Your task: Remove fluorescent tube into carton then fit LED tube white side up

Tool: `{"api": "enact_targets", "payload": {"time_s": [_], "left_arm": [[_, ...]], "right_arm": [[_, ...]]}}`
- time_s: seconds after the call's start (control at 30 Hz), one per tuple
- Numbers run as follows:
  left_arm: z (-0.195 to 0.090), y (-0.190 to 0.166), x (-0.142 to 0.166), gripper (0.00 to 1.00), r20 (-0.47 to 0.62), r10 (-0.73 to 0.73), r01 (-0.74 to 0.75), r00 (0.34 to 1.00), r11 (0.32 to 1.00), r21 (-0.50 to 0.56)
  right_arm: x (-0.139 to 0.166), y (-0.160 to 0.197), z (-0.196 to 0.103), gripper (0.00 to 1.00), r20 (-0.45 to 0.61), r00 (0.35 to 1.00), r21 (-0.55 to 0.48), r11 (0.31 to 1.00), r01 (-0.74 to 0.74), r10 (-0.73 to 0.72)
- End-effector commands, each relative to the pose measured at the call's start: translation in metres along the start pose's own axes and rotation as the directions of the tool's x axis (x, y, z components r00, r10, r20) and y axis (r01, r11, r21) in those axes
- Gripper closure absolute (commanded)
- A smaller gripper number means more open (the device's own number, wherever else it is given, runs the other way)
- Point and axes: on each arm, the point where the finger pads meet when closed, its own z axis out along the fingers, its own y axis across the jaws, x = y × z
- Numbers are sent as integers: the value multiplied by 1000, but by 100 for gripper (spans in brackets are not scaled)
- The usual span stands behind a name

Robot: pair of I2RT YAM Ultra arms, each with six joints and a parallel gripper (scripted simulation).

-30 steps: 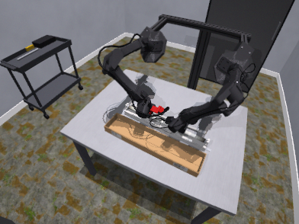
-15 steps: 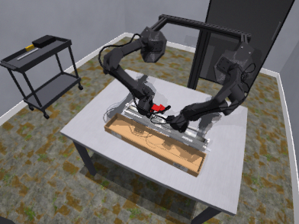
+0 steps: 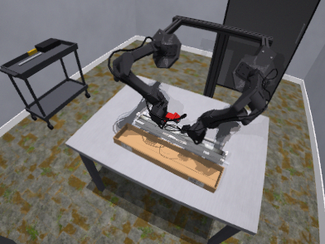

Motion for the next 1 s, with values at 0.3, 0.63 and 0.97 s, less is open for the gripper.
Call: {"api": "enact_targets", "payload": {"time_s": [0.3, 0.63, 0.97], "left_arm": [[-8, -26, -6, 89, -6, 78, -78, 997, 997, 12], [-4, -23, -9, 89, -8, 68, -68, 998, 997, -40], [-5, -20, -8, 89, -9, 60, -60, 998, 993, -104]], "right_arm": [[-11, 39, -3, 89, 7, 996, -36, 995, 92, -92], [-12, 24, -3, 89, 6, 998, 41, 997, 64, -65], [-10, 20, -4, 89, 0, 999, 107, 993, 53, -53]]}}
